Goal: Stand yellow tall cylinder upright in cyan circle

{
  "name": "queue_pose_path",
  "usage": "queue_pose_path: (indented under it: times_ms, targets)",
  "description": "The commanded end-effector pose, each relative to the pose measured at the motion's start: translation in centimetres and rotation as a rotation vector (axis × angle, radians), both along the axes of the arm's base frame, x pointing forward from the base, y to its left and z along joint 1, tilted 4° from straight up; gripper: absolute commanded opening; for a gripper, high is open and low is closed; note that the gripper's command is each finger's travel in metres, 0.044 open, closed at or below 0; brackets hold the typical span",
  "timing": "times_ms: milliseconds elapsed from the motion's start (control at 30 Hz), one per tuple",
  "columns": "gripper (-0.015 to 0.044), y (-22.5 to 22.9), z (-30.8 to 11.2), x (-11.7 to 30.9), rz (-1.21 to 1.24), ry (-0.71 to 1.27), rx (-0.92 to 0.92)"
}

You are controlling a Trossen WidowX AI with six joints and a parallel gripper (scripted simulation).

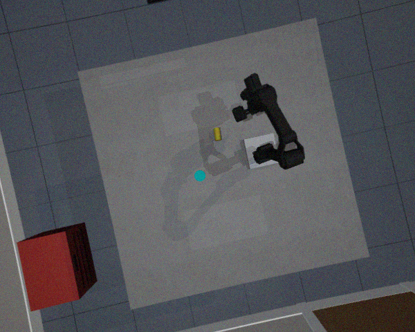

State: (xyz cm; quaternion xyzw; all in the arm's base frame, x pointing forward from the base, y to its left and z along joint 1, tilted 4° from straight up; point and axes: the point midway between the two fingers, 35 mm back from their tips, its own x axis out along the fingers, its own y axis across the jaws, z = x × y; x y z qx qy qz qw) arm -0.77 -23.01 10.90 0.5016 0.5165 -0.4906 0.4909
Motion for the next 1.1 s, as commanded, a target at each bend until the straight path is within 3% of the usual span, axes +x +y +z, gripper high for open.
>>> queue_pose_path:
  times_ms: [0, 700, 1067]
  targets:
    - [0.0309, -0.1, 0.7, 7.0, 1.053, -0.054, 0.008]
    - [0.0309, 4.5, 1.3, 17.8, 2.796, -0.133, 0.035]
    - [0.0309, 4.9, 1.4, 18.3, 2.892, -0.138, 0.036]
